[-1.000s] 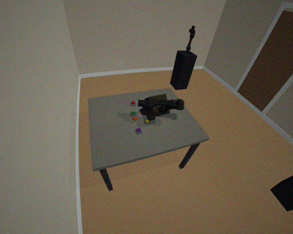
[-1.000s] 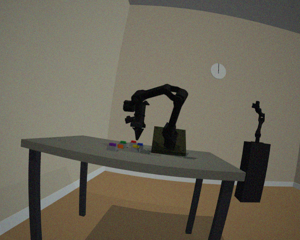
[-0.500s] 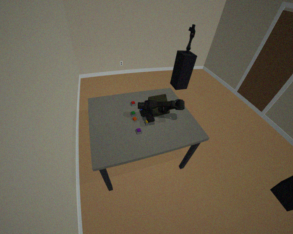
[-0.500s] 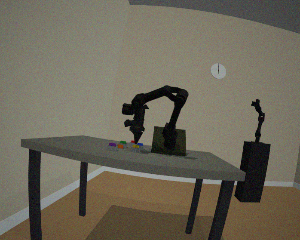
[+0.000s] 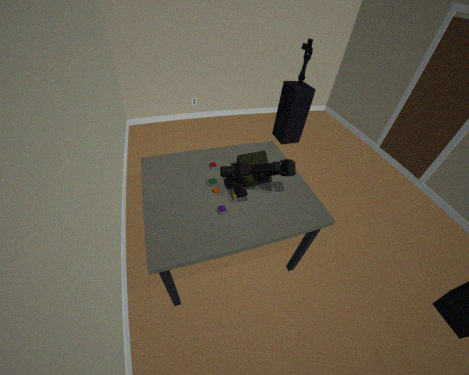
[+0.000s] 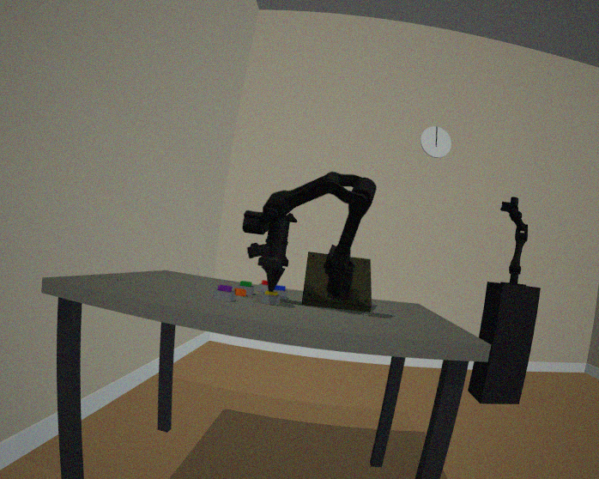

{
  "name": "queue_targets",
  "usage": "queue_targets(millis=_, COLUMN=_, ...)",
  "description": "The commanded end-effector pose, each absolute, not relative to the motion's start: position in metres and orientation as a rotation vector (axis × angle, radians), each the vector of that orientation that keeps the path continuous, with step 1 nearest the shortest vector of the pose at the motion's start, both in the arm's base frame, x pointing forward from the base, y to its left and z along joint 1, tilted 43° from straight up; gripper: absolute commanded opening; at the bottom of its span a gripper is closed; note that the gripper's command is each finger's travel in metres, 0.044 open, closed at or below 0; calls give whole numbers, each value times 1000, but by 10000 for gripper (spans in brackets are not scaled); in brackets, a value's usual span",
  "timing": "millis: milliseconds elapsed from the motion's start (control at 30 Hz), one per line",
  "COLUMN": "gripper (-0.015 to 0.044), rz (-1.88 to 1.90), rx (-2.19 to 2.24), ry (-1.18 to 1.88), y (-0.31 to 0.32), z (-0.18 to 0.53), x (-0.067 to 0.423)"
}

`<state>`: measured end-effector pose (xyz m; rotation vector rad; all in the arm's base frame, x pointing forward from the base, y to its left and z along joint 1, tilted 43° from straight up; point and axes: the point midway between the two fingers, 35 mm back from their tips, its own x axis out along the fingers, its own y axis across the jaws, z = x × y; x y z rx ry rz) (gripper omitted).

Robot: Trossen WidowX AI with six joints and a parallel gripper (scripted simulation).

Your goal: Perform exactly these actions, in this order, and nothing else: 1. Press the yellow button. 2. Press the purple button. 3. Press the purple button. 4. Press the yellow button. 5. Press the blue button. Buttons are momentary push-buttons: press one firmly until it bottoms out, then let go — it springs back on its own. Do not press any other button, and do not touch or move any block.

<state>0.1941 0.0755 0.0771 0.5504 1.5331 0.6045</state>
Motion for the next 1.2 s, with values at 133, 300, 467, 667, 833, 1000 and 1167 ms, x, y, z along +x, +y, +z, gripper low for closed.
queue_targets(millis=133, gripper=20, rz=605, rx=558, ry=1539, y=77, z=76, x=192)
queue_targets(millis=300, gripper=20, rz=605, rx=558, ry=1539, y=77, z=76, x=192)
queue_targets(millis=467, gripper=20, rz=603, rx=557, ry=1540, y=56, z=98, x=194)
queue_targets(millis=667, gripper=20, rz=600, rx=555, ry=1541, y=42, z=112, x=197)
queue_targets(millis=833, gripper=20, rz=602, rx=557, ry=1542, y=13, z=145, x=197)
queue_targets(millis=1000, gripper=20, rz=590, rx=554, ry=1541, y=-6, z=131, x=204)
queue_targets(millis=1167, gripper=20, rz=571, rx=550, ry=1542, y=-70, z=78, x=209)
